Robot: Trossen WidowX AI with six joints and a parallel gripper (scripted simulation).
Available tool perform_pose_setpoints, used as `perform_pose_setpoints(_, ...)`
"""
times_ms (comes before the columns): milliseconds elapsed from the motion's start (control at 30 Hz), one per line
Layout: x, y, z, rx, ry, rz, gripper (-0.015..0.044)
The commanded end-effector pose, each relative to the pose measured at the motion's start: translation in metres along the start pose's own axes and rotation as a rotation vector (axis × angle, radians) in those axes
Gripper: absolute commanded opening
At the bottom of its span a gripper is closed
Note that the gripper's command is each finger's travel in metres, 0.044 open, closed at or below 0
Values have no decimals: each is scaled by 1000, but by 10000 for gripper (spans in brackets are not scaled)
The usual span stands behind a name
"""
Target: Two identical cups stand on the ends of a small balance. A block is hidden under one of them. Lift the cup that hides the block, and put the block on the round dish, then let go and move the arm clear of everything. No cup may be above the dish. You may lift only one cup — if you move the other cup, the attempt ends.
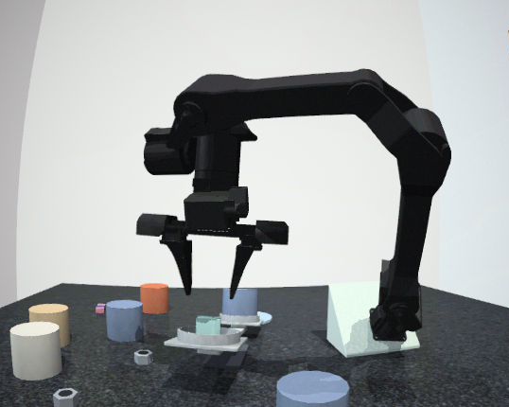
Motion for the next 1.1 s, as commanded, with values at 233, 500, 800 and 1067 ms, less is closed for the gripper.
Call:
perform_pose_setpoints(233, -1, -13, -7, -50, 120, 5, 260)
perform_pose_setpoints(500, -1, -23, -7, -49, 120, 5, 260)
perform_pose_setpoints(800, -1, -37, -6, -49, 121, 5, 260)
perform_pose_setpoints(1067, -1, -49, -5, -49, 121, 4, 260)
Point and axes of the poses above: the point midway between the two fingers, 35 mm back from their tips, its own y axis back along the fingers, its own z axis across the jaws, x = y × z, the point moved 9 cm from there along y, back along the fingers, and after that the axes turned 2 degrees about y, right-handed, at the moved point
